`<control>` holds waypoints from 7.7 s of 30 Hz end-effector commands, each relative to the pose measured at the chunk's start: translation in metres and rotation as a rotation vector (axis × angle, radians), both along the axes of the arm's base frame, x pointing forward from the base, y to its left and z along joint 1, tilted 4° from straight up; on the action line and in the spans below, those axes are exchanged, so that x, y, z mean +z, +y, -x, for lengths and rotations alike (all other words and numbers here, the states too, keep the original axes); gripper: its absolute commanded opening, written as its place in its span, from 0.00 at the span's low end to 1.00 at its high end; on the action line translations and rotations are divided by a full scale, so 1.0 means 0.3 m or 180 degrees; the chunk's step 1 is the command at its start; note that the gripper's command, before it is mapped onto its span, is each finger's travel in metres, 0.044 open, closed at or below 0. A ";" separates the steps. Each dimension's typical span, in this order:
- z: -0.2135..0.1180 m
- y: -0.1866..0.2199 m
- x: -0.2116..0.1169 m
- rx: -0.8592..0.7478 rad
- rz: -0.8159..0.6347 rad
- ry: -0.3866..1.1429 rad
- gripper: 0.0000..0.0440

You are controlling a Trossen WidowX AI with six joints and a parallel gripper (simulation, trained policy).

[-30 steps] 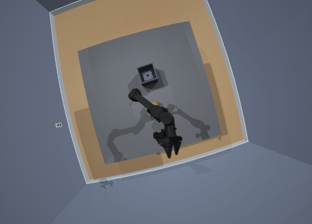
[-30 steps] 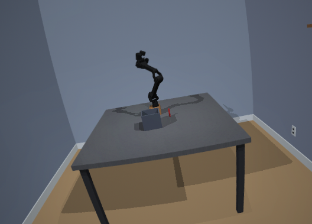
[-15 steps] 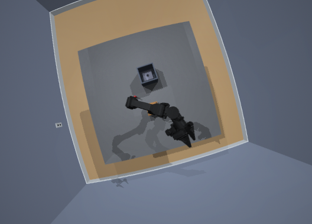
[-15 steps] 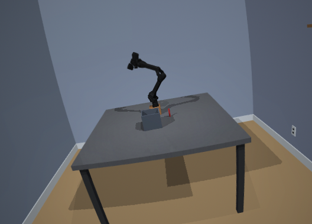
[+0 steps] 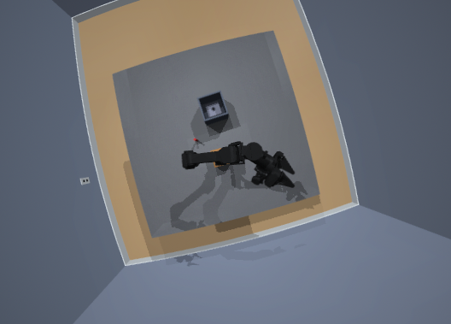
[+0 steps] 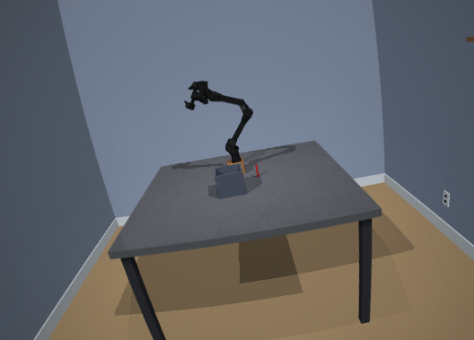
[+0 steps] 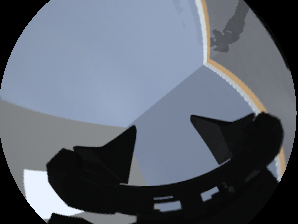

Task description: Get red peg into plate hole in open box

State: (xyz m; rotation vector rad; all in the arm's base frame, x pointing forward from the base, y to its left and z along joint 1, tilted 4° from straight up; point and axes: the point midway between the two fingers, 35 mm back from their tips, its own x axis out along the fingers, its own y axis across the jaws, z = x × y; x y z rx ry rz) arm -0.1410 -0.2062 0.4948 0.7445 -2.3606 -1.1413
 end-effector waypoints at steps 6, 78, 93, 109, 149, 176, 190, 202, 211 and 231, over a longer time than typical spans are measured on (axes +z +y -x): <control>-0.157 -0.087 -0.006 0.0776 0.0012 -0.0153 1.00; -1.427 0.457 -0.495 0.6175 -0.2577 -0.1111 0.99; -1.450 0.766 -0.679 0.6990 -0.3598 -0.0179 0.98; -1.332 1.016 -0.933 0.7423 -0.4757 0.1476 0.97; -1.031 1.077 -1.435 0.6627 -0.6388 0.4961 1.00; -1.034 1.064 -1.680 0.6587 -0.6236 0.5318 0.47; -1.060 1.101 -1.688 0.6900 -0.6093 0.5326 0.02; -1.105 1.128 -1.588 0.7245 -0.5870 0.4947 0.00; -1.158 1.144 -1.483 0.7577 -0.5534 0.4744 0.00; -1.292 1.045 -1.196 0.7833 -0.4564 0.4828 0.00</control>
